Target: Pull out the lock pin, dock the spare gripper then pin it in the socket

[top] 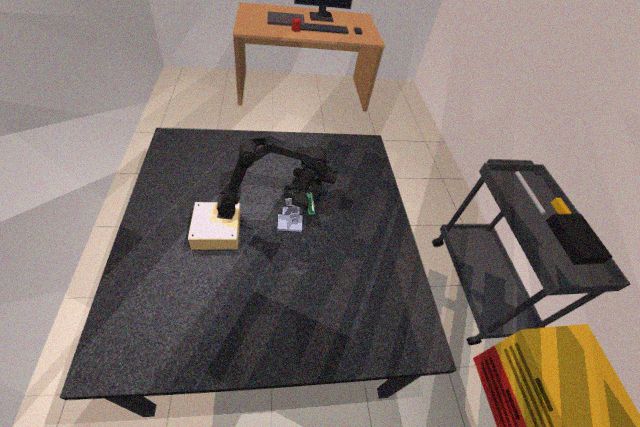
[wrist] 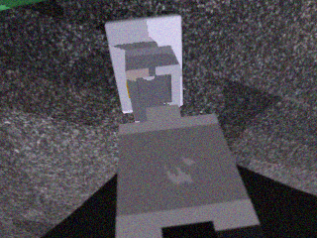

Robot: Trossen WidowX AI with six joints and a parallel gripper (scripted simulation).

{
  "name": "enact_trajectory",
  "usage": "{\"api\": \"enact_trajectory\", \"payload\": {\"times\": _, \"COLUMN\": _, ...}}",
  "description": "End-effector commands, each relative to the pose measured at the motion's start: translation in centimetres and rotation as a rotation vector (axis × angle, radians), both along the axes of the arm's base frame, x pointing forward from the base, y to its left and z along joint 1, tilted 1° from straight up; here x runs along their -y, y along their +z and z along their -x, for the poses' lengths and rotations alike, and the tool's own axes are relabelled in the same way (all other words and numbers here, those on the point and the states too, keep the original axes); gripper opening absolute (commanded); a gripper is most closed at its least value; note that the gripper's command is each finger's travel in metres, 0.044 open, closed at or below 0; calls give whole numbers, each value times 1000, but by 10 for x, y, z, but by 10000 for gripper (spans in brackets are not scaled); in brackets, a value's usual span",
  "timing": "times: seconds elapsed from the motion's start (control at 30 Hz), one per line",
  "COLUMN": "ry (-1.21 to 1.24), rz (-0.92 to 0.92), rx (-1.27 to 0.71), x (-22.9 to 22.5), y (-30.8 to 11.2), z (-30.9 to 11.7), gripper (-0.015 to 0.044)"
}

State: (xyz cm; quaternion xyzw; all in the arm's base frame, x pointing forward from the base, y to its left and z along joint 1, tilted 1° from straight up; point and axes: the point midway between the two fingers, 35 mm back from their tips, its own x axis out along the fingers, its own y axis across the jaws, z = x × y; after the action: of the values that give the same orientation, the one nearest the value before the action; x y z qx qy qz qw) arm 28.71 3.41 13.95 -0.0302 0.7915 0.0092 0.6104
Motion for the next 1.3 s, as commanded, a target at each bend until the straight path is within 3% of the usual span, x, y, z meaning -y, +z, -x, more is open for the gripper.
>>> {"api": "enact_trajectory", "payload": {"times": 0.0, "ry": 8, "rz": -20, "rx": -17, "x": -1, "y": -3, "z": -3, "gripper": 0}}
{"api": "enact_trajectory", "payload": {"times": 1.27, "ry": 12, "rz": -22, "rx": -88, "x": -1, "y": -49, "z": -13, "gripper": 0}}
